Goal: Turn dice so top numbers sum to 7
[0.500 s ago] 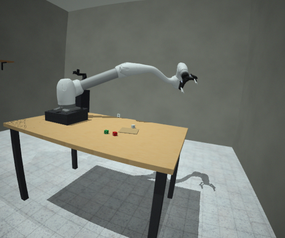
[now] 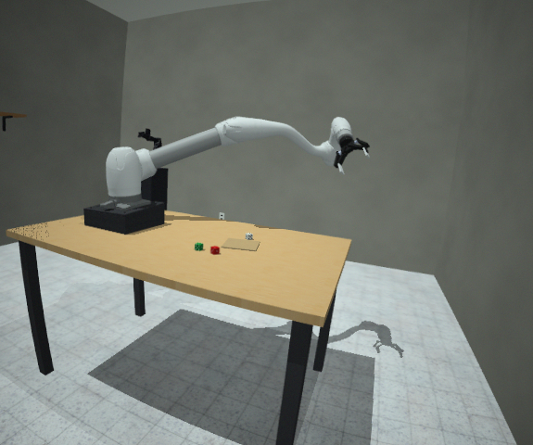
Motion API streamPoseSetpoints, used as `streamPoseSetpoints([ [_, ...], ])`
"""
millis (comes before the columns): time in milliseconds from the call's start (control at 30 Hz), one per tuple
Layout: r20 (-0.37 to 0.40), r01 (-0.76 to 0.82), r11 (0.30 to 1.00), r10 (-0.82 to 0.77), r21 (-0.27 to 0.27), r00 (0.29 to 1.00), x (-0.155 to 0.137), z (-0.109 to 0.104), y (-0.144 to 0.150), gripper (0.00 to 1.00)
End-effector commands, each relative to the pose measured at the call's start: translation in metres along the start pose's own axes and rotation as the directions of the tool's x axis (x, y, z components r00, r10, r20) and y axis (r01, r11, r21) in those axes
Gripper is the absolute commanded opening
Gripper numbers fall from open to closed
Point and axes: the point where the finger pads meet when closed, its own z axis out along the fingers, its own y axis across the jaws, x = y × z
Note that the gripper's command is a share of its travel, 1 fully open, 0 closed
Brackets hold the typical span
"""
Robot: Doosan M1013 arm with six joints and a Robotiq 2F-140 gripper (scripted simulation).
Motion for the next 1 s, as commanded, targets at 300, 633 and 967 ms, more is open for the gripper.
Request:
streamPoseSetpoints([
  [300,0.022,-0.065,0.996,0.066,-0.052,0.998,0.019,0.051,-0.015,1.00],
  [633,0.041,-0.240,0.949,0.253,-0.202,0.967,0.079,0.167,-0.021,1.00],
  [967,-0.052,-0.518,0.741,0.552,-0.428,0.832,0.188,0.300,0.032,1.00],
])
